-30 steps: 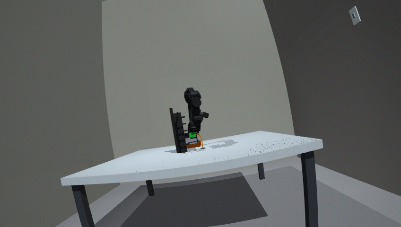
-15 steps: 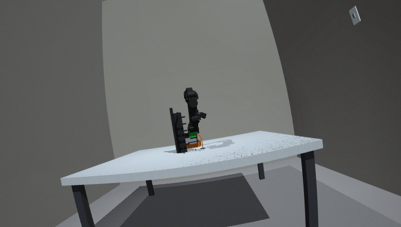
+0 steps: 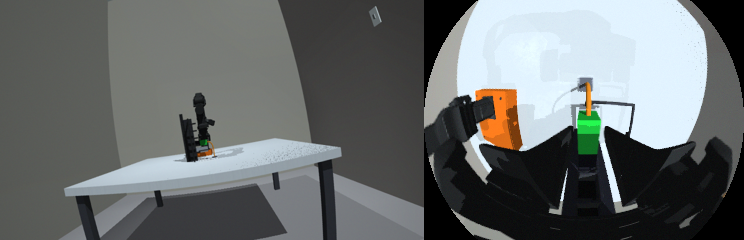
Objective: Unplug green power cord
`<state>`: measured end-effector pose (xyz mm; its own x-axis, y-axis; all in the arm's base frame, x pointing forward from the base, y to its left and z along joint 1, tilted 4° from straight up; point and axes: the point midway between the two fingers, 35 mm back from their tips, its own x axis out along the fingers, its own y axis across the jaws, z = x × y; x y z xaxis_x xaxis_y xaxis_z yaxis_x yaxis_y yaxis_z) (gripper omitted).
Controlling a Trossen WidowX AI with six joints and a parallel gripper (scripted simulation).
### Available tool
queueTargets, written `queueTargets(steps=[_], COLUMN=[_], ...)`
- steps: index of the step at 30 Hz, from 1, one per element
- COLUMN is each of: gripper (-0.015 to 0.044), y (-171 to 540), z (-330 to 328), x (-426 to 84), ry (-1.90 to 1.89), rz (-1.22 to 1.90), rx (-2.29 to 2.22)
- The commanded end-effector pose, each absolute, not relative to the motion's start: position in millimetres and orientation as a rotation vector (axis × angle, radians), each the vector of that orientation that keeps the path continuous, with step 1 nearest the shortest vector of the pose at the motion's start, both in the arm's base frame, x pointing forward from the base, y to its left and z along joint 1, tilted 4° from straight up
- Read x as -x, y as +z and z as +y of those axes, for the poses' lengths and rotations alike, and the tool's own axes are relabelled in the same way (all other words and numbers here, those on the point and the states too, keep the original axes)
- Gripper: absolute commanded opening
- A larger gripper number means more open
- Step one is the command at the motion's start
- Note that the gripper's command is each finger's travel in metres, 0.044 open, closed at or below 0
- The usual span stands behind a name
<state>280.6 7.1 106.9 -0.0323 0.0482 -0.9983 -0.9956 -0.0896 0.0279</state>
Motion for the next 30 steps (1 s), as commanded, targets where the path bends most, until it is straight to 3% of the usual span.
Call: queueTargets(steps=[1, 12, 16, 24, 30], gripper=[0.016, 0.016, 0.0055, 0.0002, 0.0], y=[105, 95, 97, 97, 98], z=[5, 6, 6, 6, 12], x=[-281, -280, -281, -281, -281], ry=[1.322, 1.323, 1.318, 1.318, 1.318], rz=[1.152, 1.152, 1.15, 1.15, 1.149], rx=[1.227, 1.227, 1.223, 1.223, 1.223])
